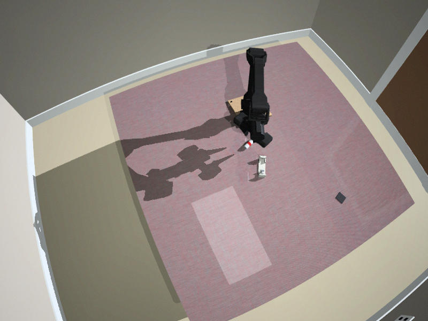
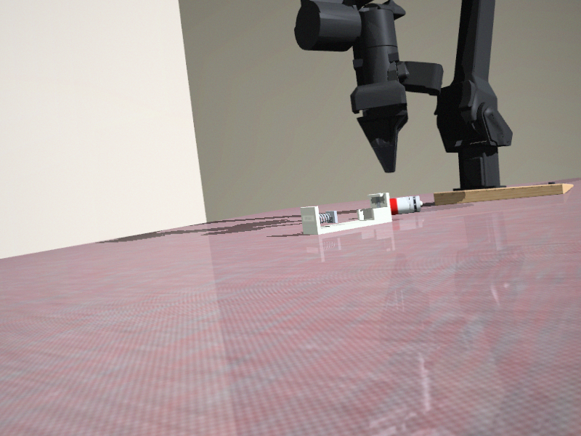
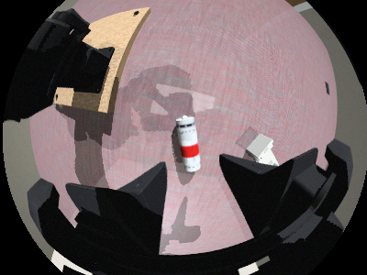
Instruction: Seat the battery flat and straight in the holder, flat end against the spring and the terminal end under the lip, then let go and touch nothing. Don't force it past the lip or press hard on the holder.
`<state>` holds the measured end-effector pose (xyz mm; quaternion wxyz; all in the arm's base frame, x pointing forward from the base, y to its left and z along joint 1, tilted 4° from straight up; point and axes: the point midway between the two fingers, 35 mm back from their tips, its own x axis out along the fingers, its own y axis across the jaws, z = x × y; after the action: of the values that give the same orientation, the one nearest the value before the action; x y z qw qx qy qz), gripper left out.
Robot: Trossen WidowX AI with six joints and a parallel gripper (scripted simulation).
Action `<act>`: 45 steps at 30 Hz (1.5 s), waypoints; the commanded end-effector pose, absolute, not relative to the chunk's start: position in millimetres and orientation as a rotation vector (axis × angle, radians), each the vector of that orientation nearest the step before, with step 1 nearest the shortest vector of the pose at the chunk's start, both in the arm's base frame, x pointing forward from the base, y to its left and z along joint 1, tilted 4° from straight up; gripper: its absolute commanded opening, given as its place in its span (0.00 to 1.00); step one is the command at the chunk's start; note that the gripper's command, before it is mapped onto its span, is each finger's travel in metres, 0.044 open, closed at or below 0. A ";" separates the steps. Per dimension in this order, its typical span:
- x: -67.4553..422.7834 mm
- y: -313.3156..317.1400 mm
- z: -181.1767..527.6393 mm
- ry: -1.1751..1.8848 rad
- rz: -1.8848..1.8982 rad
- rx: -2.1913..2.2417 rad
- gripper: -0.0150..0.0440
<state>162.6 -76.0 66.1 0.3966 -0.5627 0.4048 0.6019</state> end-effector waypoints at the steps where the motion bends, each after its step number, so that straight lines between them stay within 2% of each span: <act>1: 161.6 -74.5 64.2 0.997 1.551 -1.453 0.64; 36: 159.0 -73.2 13.9 0.997 1.551 -1.452 0.64; 40: 159.0 -73.2 13.9 0.997 1.551 -1.452 0.46; 45: 159.0 -73.2 13.9 0.997 1.551 -1.452 0.40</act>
<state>160.5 -74.6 16.1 0.3877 -0.5731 0.3940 0.6050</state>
